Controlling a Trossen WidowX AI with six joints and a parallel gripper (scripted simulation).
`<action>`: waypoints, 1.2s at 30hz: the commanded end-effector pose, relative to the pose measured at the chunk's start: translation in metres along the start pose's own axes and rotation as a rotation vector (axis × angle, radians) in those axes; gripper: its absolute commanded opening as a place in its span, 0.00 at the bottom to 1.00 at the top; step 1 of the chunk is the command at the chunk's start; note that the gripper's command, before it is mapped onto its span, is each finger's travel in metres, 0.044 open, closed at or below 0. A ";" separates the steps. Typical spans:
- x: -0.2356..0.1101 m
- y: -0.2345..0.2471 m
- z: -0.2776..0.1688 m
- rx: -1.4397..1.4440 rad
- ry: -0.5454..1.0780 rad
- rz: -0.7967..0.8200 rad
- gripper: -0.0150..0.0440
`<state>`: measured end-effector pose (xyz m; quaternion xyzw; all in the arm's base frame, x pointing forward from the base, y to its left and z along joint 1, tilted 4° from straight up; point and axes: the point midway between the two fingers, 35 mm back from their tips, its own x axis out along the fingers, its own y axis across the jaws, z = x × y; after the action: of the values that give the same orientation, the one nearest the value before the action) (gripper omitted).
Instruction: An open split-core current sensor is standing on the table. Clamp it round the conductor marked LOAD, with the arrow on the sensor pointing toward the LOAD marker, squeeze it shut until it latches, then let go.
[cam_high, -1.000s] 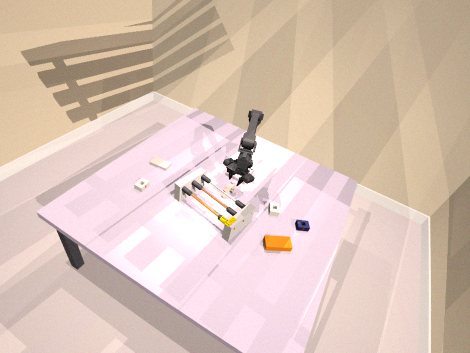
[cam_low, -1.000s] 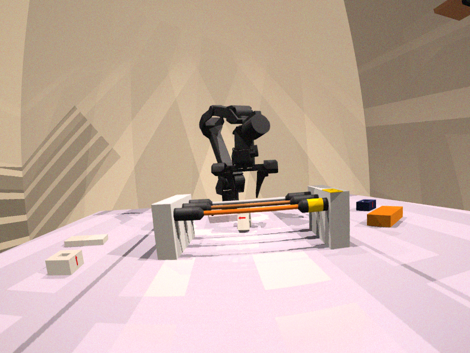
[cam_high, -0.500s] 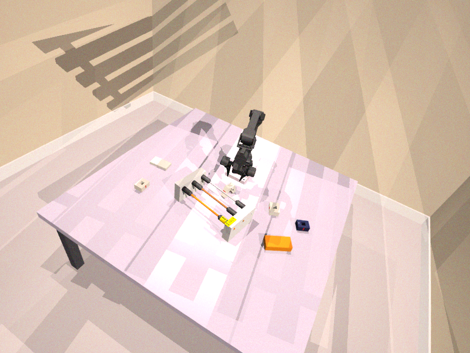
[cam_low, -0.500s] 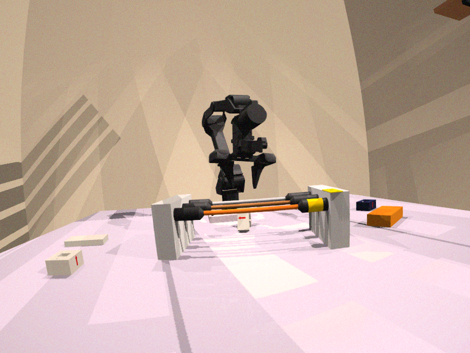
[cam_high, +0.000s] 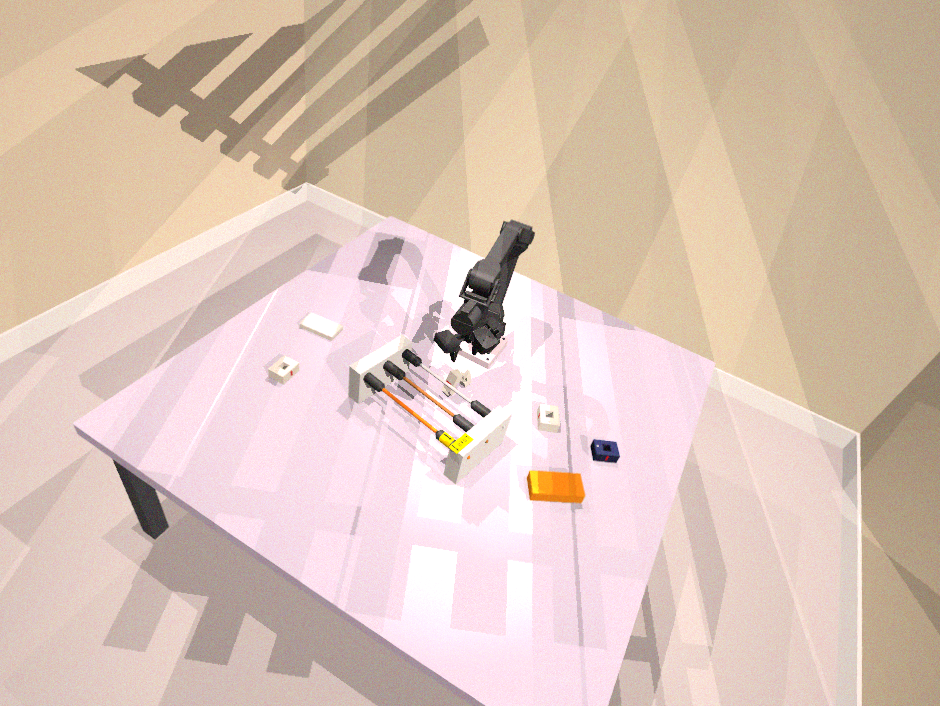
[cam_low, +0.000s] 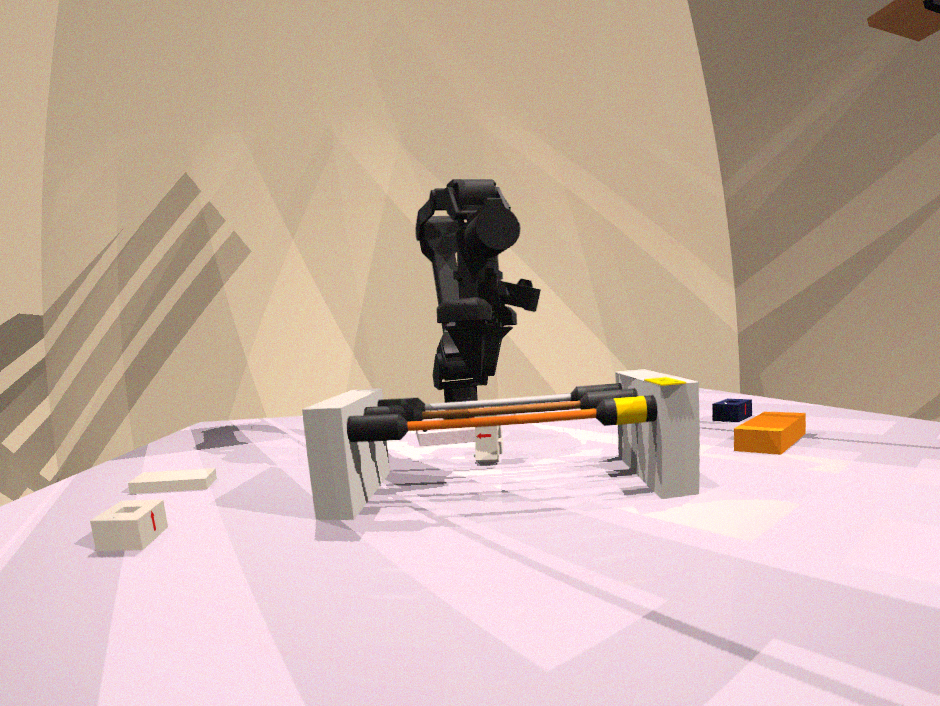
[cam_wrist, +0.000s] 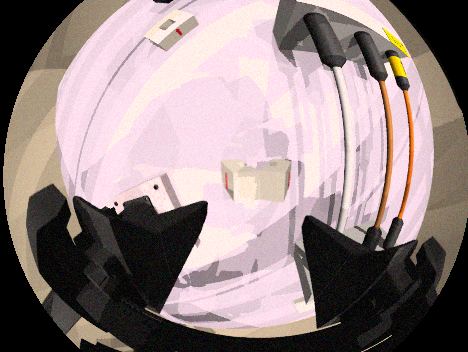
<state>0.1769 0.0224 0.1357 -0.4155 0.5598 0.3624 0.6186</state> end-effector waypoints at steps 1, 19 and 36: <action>0.001 -0.005 0.002 -0.149 -0.010 0.032 0.80; 0.030 -0.006 0.003 -0.149 -0.010 0.032 0.80; 0.058 -0.003 0.002 -0.149 -0.010 0.032 0.80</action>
<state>0.1891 0.0218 0.0854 -0.4517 0.5333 0.4096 0.5864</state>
